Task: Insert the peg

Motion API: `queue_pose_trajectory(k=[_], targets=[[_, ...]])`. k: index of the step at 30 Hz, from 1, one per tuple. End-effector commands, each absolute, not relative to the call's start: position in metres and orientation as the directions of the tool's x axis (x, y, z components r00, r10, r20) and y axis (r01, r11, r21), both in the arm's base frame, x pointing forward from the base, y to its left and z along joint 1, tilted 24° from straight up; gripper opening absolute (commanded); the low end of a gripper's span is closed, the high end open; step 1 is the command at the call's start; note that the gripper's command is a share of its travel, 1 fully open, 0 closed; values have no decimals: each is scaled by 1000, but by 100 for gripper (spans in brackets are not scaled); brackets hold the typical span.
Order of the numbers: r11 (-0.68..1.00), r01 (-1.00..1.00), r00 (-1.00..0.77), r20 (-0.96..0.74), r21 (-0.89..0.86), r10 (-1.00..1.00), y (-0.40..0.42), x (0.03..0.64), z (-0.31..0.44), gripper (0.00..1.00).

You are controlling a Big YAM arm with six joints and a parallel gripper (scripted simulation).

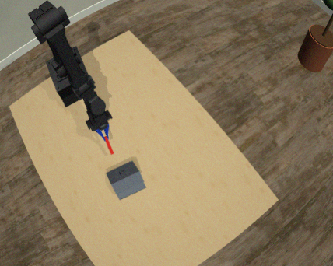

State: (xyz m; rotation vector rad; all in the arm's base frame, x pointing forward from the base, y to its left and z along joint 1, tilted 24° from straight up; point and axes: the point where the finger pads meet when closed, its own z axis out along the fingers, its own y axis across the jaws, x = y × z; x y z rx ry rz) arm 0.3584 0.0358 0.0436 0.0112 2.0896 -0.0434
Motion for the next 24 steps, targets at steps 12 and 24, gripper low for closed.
queue_pose_trajectory(k=[12, 24], targets=[[1000, 31, -447, -894, -6, 9, 37, 368, 51, 0], [1000, 25, -426, -905, -3, 8, 37, 375, 49, 0]])
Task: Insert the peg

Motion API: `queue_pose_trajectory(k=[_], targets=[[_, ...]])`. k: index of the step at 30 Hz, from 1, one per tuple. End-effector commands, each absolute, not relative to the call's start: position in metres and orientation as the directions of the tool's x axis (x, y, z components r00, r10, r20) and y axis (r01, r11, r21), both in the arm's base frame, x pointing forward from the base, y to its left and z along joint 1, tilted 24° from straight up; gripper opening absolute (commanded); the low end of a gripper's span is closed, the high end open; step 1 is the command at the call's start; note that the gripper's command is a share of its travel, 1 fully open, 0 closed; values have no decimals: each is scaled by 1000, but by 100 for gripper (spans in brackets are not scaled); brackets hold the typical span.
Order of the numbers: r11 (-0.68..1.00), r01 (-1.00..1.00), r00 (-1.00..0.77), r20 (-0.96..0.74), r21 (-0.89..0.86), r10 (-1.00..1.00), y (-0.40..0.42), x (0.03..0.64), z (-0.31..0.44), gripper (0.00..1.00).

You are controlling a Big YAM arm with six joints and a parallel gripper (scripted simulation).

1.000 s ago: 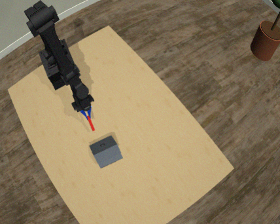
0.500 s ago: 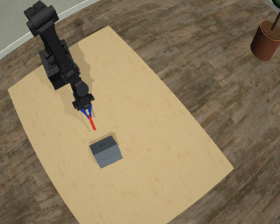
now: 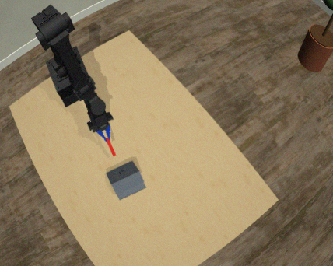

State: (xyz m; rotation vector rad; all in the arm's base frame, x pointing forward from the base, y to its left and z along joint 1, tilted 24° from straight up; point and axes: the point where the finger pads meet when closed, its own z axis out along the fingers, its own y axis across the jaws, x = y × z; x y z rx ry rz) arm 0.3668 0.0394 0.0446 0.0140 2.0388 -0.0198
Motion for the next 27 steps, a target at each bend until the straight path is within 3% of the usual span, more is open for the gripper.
queue_pose_trajectory(k=[1, 27], targets=[[1000, 25, -424, -906, -3, 8, 37, 376, 49, 0], [1000, 21, -406, -914, -1, 7, 34, 406, 39, 0]])
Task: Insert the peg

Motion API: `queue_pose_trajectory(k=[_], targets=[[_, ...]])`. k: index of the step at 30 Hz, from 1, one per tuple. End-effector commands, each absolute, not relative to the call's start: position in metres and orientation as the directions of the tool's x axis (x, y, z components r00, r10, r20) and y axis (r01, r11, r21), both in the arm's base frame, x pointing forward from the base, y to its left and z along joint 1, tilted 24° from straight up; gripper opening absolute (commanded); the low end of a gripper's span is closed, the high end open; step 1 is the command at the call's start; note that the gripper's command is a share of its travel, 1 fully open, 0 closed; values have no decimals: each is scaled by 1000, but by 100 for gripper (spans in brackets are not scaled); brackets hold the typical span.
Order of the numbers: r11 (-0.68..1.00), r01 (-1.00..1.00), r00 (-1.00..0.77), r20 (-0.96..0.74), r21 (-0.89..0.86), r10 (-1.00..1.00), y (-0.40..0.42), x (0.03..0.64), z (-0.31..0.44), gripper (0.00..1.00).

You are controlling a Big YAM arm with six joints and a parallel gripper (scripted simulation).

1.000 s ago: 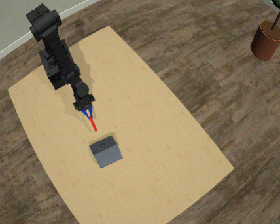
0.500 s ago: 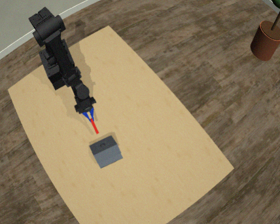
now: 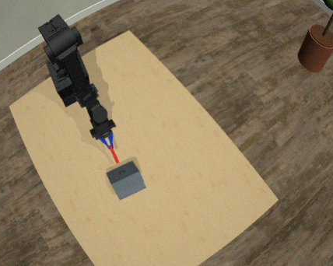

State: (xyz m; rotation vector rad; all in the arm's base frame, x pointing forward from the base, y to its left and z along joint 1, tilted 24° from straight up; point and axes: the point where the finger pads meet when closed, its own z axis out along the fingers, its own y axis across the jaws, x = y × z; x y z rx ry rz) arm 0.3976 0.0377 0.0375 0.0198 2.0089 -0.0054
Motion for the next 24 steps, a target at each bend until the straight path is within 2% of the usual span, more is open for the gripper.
queue_pose_trajectory(k=[1, 24], targets=[[1000, 21, -406, -914, -1, 7, 34, 407, 38, 0], [1000, 20, -406, -914, -1, 7, 32, 418, 31, 0]])
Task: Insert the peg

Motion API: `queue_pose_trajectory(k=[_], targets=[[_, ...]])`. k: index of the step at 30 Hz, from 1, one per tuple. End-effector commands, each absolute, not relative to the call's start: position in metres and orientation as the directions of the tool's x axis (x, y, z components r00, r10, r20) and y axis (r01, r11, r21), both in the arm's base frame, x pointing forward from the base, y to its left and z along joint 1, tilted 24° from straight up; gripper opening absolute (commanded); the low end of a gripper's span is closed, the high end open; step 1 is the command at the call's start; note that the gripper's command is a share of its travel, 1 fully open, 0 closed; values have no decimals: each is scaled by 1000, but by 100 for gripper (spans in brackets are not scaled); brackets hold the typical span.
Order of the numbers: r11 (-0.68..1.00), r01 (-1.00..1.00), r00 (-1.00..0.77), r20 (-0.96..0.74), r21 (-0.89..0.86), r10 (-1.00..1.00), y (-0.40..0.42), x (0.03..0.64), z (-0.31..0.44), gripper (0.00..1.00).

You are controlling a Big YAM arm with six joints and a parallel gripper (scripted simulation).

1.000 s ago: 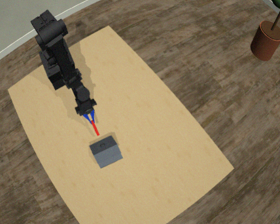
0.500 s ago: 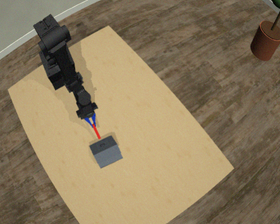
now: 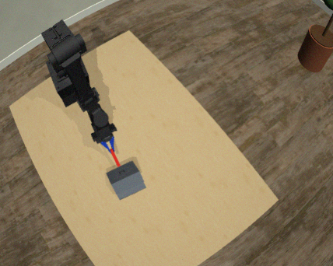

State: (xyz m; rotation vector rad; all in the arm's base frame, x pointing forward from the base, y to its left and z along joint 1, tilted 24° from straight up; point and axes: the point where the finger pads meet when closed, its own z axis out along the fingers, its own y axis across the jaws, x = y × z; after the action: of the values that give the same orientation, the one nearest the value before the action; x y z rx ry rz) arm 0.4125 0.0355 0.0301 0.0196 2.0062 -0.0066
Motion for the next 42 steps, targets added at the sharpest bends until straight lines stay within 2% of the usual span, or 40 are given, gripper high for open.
queue_pose_trajectory(k=[1, 42], targets=[[1000, 20, -406, -914, -1, 7, 32, 418, 31, 0], [1000, 20, -405, -914, -1, 7, 31, 443, 19, 0]])
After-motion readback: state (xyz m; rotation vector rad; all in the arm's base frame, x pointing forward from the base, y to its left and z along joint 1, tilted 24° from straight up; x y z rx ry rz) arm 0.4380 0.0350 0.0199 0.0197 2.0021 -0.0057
